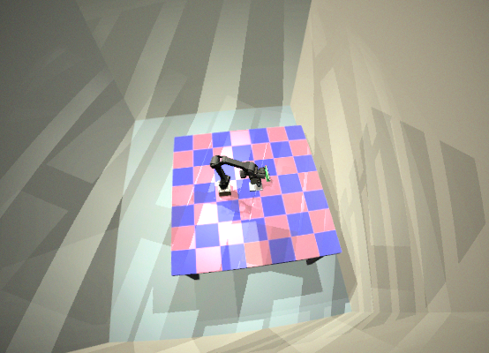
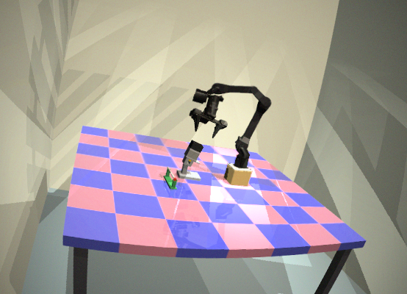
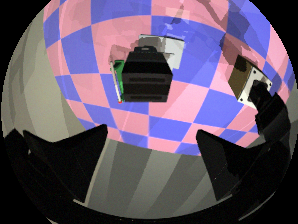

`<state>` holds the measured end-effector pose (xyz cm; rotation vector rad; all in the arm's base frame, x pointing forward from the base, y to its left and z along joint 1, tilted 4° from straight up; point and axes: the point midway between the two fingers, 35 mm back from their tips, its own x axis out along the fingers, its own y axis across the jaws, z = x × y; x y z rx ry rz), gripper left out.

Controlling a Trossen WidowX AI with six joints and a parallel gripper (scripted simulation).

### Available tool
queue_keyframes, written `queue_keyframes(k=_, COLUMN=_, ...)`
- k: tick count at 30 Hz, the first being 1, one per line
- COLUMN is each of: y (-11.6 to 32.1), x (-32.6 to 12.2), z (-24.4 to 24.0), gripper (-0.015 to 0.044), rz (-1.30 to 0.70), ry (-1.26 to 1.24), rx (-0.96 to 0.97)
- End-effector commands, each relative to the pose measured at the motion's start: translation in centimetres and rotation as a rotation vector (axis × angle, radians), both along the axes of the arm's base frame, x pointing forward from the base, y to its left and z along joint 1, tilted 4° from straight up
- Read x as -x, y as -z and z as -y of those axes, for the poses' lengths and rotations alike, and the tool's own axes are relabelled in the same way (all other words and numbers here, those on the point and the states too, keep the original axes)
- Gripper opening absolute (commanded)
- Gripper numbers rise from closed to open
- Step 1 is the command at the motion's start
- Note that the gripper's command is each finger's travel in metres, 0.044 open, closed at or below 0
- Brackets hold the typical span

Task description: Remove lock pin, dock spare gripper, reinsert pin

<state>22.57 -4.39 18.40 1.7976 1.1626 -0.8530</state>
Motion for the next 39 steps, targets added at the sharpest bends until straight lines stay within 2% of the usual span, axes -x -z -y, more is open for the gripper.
queue_keyframes(k=1, y=-1.0, x=0.0, z=-0.1, gripper=0.0440, rz=0.000, ry=0.000, rx=0.000)
queue_keyframes(k=7, y=-2.3, x=0.2, z=-0.2, gripper=0.0440, rz=0.000, ry=-0.002, rx=0.000)
queue_keyframes(k=12, y=-1.6, x=0.1, z=-0.1, gripper=0.0440, rz=0.000, ry=-0.002, rx=0.000)
queue_keyframes(k=15, y=-1.6, x=-0.1, z=-1.6, gripper=0.0361, rz=-0.005, ry=-0.004, rx=0.005)
queue_keyframes(k=22, y=-1.7, x=-0.1, z=-8.4, gripper=0.0180, rz=-0.001, ry=-0.002, rx=-0.005)
queue_keyframes(k=28, y=-1.7, x=0.1, z=-9.8, gripper=0.0180, rz=0.008, ry=-0.015, rx=-0.006)
queue_keyframes(k=30, y=-1.6, x=-0.6, z=-9.7, gripper=0.0180, rz=0.039, ry=-0.125, rx=0.063)
queue_keyframes(k=39, y=-0.3, x=-5.9, z=-8.9, gripper=0.0180, rz=0.186, ry=-0.950, rx=0.486)
